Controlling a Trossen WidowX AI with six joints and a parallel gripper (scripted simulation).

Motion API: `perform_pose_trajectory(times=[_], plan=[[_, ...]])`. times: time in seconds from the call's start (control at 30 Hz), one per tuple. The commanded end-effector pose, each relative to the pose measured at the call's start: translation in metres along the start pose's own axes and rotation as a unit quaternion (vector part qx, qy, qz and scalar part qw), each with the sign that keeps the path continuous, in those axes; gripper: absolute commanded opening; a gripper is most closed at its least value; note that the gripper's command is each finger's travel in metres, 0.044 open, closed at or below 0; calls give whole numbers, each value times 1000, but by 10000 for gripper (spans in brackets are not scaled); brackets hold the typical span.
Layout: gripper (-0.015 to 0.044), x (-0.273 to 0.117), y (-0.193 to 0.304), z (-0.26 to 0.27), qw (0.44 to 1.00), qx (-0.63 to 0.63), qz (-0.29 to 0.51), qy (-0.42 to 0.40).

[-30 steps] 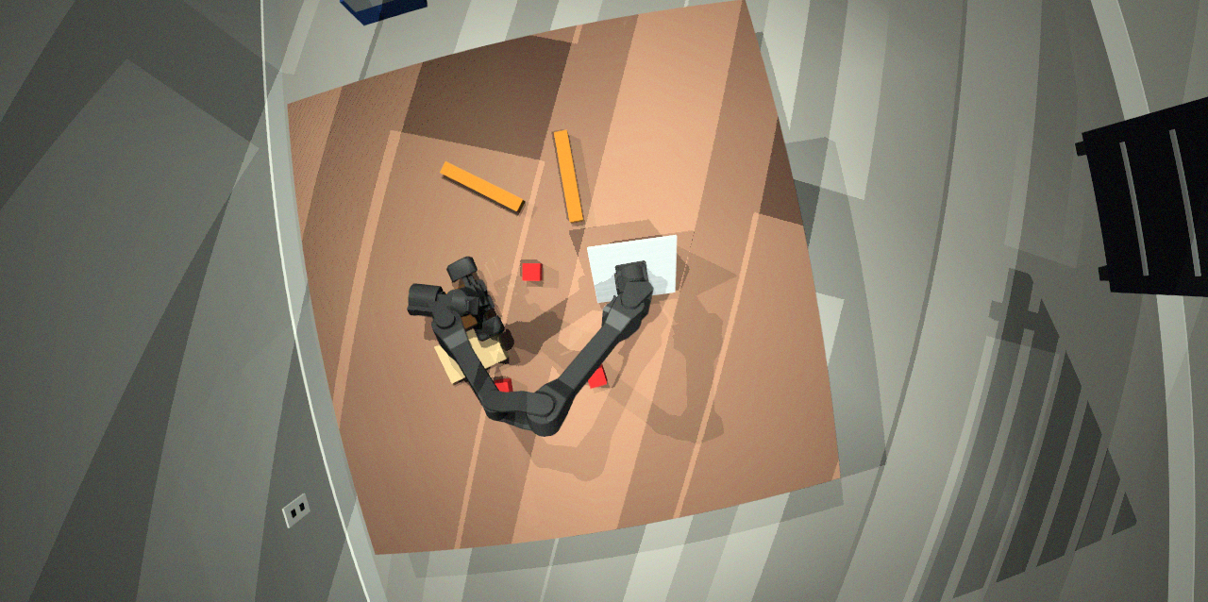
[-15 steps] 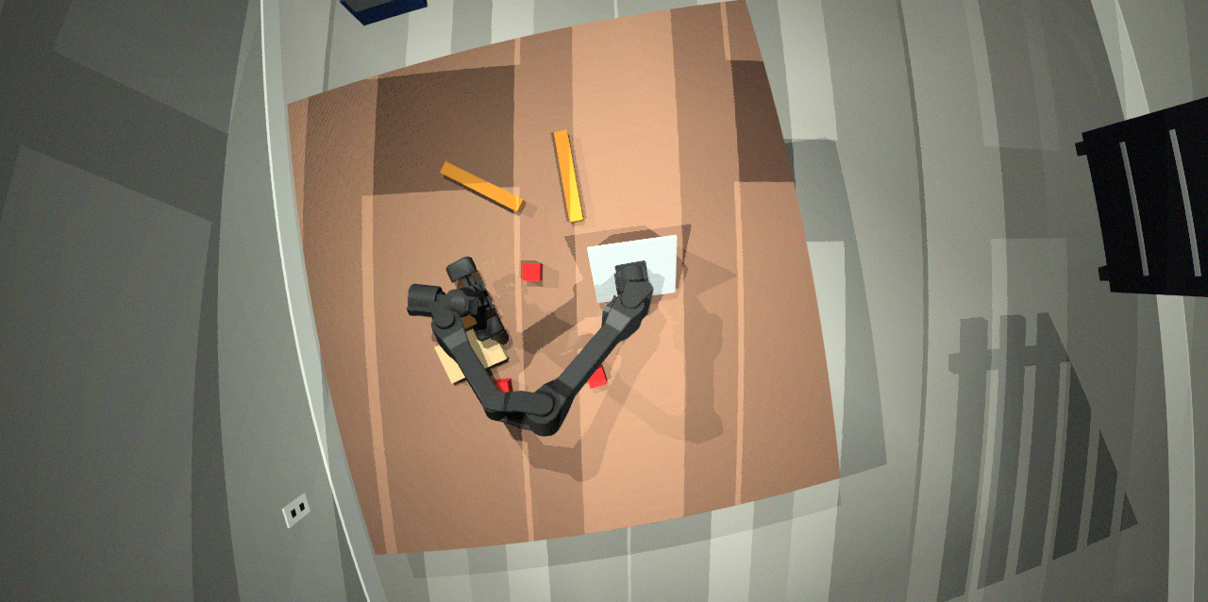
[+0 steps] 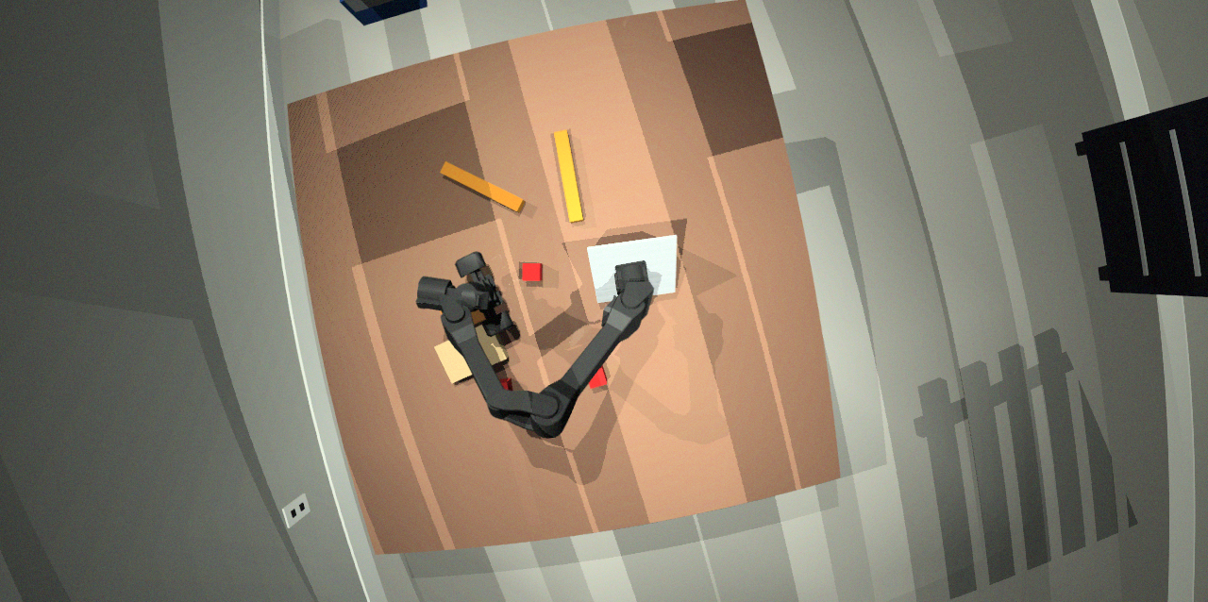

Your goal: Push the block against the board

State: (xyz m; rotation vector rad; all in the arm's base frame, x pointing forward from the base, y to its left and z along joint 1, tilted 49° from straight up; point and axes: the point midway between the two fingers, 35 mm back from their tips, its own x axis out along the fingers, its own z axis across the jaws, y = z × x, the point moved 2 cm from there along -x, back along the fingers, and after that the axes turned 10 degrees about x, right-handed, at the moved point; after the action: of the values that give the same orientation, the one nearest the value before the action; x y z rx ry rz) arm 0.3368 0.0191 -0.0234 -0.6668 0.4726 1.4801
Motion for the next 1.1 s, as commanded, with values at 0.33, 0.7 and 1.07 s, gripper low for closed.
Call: perform_pose_trajectory(times=[0.33, 0.7, 1.07], plan=[[0, -12, 13, -3, 1000, 1, 1, 0], [0, -54, 7, 35, 1000, 3, -3, 3], [0, -54, 10, 108, 1000, 0, 3, -1]])
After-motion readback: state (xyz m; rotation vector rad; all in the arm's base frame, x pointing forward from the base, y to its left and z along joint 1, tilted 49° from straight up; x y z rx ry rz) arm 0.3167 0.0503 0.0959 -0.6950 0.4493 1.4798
